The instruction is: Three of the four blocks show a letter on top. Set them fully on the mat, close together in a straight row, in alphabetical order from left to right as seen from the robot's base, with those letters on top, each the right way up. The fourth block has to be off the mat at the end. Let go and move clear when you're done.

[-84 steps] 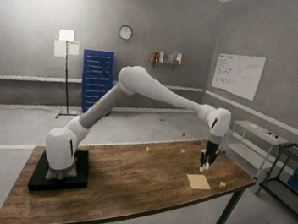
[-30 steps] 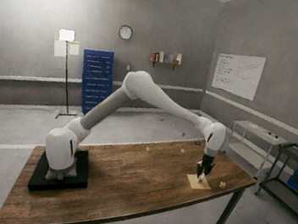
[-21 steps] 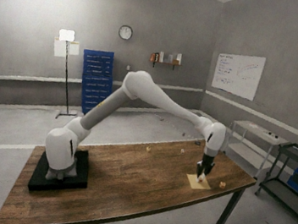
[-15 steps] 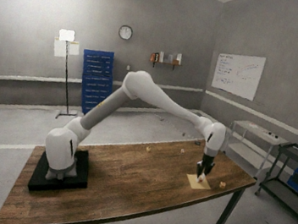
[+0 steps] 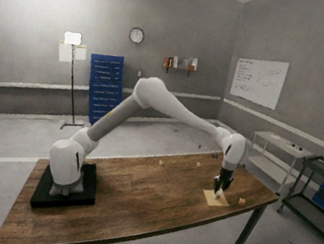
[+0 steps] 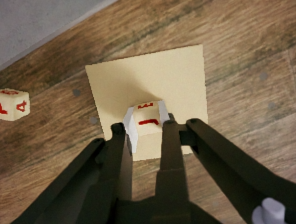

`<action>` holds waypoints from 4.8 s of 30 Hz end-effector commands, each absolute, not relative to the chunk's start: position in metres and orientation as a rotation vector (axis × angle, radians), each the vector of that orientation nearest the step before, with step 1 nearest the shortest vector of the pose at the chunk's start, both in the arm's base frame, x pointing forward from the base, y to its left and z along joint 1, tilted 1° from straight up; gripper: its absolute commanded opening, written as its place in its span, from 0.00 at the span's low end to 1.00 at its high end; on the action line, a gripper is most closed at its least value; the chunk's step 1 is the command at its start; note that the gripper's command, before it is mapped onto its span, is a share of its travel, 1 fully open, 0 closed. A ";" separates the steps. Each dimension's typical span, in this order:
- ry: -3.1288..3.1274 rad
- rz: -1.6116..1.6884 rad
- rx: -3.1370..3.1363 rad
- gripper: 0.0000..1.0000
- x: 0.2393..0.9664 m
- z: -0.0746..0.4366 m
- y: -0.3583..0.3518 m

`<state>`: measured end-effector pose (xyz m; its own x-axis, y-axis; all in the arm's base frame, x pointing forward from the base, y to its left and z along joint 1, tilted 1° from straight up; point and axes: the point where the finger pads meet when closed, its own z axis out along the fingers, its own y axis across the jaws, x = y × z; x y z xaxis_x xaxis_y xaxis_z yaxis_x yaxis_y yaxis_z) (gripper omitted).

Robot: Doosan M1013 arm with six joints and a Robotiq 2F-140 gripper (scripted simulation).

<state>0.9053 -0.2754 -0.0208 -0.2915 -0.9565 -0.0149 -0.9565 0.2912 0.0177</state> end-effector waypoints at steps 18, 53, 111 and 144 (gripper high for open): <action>2.522 0.034 -1.868 0.24 0.906 -0.022 -0.275; 2.522 0.034 -1.868 0.24 0.906 -0.022 -0.275; 2.522 0.034 -1.868 1.00 0.907 0.068 -0.277; 2.229 0.033 -2.205 1.00 0.921 0.068 -0.242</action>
<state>0.9155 -0.2543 0.0660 -0.1170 -0.9930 -0.0150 -0.9930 0.1168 0.0149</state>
